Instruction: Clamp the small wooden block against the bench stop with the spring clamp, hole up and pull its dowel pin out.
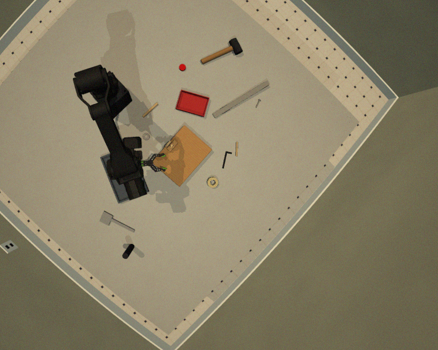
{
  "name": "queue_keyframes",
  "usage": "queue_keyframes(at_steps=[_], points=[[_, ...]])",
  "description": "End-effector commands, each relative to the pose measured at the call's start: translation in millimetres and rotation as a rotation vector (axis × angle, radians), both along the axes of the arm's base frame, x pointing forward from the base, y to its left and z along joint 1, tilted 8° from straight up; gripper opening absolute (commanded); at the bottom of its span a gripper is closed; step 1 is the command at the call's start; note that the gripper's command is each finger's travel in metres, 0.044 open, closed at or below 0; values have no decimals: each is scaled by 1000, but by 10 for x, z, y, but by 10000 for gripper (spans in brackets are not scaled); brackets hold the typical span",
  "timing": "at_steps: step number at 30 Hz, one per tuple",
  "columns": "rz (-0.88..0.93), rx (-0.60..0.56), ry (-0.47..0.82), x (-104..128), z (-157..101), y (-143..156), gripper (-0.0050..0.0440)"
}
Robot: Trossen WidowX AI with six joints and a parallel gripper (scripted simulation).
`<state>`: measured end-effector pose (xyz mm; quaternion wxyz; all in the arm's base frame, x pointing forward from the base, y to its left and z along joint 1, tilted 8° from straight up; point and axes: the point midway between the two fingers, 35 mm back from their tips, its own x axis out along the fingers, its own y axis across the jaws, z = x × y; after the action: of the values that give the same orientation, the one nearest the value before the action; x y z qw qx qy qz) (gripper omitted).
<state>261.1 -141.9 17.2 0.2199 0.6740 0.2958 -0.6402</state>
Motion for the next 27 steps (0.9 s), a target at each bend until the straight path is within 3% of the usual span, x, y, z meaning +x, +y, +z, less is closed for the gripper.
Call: queue_keyframes(at_steps=[1, 27], points=[[20, -2, -8, 26, 20, 7, 0], [219, -6, -31, 104, 35, 119, 0]])
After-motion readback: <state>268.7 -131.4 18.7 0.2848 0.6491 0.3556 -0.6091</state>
